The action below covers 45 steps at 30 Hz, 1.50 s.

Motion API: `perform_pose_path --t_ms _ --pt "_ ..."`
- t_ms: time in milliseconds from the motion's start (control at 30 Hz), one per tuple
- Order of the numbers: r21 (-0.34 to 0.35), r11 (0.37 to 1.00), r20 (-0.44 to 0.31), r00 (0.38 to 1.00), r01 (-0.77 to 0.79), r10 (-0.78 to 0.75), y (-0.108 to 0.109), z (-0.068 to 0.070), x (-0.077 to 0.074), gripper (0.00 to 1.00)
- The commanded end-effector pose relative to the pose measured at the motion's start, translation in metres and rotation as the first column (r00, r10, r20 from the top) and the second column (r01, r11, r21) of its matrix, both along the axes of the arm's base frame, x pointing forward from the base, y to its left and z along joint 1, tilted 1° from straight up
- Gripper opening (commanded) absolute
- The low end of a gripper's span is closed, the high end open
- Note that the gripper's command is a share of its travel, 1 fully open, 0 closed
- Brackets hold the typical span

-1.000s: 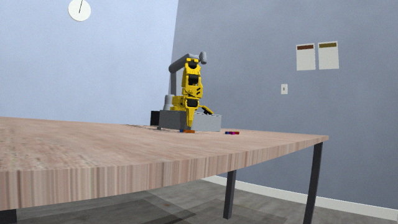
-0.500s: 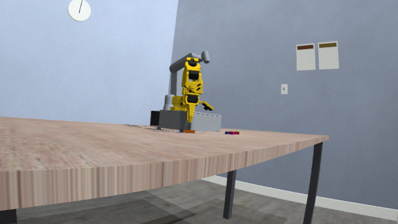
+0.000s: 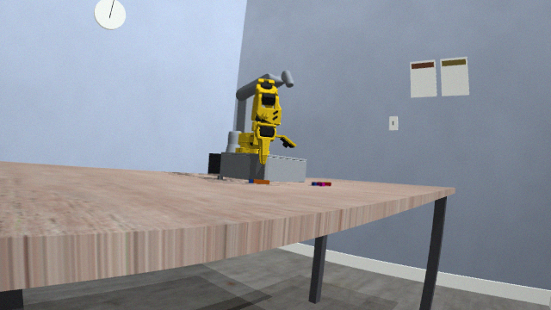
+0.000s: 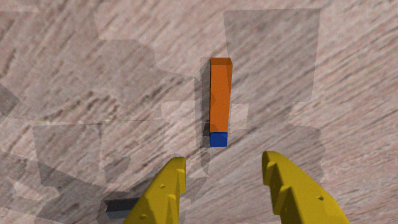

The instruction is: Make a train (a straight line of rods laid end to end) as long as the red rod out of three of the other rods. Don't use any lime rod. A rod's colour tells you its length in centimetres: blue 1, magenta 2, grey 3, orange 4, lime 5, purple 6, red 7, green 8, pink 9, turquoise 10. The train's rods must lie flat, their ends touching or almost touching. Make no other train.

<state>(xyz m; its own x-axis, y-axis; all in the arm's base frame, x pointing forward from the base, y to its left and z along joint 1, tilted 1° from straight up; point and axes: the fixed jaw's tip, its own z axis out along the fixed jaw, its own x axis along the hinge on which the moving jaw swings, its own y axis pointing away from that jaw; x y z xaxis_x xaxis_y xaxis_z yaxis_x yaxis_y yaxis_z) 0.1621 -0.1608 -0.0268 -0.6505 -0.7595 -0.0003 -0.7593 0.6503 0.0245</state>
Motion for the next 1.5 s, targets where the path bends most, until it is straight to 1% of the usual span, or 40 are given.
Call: perform_pose_path --t_ms 0,633,767,867,933,1000,1133,1233,1267,1333,1400,1433,1467 --pt "-0.004 1.000 0.006 1.000 0.004 -0.003 -0.002 0.004 -0.001 0.17" --pt "-0.004 1.000 0.006 1.000 -0.002 0.002 -0.001 0.004 -0.001 0.17" --pt "-0.004 0.999 0.006 0.999 -0.035 0.035 0.000 0.004 0.001 0.17" --pt "-0.004 0.996 0.007 0.996 -0.088 0.088 0.003 0.004 0.004 0.17" --pt "-0.004 0.996 0.007 0.996 -0.088 0.088 0.003 0.004 0.004 0.17" --pt "-0.003 0.990 0.008 0.990 -0.138 0.138 0.007 0.004 0.008 0.17" --pt "-0.003 0.962 0.009 0.961 -0.275 0.275 0.015 0.004 0.016 0.17" --pt "-0.003 0.918 0.011 0.918 -0.396 0.396 0.023 0.003 0.023 0.18" --pt "-0.003 0.916 0.011 0.916 -0.402 0.402 0.024 0.003 0.024 0.18" --pt "-0.003 0.869 0.012 0.869 -0.494 0.494 0.031 0.003 0.029 0.18" --pt "-0.004 0.841 0.013 0.841 -0.541 0.541 0.035 0.003 0.032 0.18" --pt "-0.004 0.809 0.013 0.809 -0.587 0.587 0.038 0.003 0.035 0.18" --pt "-0.004 0.809 0.013 0.809 -0.587 0.587 0.038 0.003 0.035 0.18"
